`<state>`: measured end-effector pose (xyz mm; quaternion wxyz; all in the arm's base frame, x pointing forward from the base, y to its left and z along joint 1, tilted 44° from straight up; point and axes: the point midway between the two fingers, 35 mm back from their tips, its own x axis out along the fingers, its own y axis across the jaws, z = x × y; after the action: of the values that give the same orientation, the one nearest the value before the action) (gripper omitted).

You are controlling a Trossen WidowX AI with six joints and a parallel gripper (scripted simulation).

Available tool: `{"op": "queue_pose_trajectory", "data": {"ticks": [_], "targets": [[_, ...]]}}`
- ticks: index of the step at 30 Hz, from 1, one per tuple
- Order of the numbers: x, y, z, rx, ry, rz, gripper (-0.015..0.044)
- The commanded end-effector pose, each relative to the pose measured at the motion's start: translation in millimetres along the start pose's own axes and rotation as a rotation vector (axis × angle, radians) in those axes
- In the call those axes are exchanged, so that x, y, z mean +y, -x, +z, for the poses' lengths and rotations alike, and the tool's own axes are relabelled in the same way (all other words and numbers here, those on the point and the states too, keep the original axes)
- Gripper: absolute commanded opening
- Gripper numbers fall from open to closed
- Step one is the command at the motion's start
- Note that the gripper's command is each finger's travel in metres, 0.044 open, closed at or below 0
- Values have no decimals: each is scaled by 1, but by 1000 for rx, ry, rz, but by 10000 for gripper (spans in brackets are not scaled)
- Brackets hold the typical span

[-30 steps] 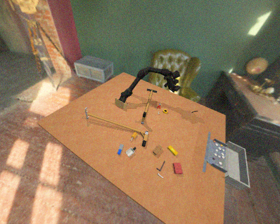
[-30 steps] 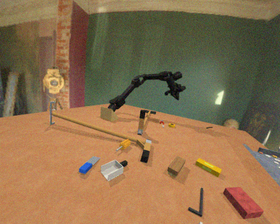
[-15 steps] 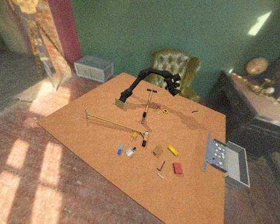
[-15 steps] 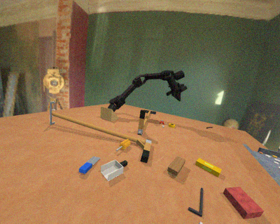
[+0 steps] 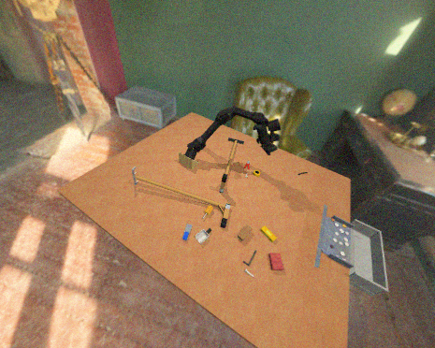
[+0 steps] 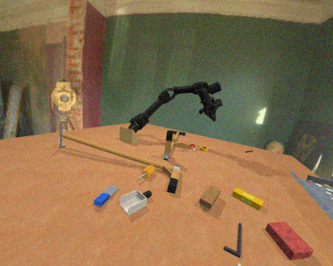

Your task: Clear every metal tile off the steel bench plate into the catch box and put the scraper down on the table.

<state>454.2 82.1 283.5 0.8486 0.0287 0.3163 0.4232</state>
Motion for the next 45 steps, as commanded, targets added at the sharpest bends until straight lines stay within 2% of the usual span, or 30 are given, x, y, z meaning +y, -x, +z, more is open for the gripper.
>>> {"op": "queue_pose_trajectory", "data": {"ticks": [1, 45], "targets": [[-17, -2, -13, 23, -61, -14, 0], [-140, 27, -138, 146, -563, -145, 0]]}}
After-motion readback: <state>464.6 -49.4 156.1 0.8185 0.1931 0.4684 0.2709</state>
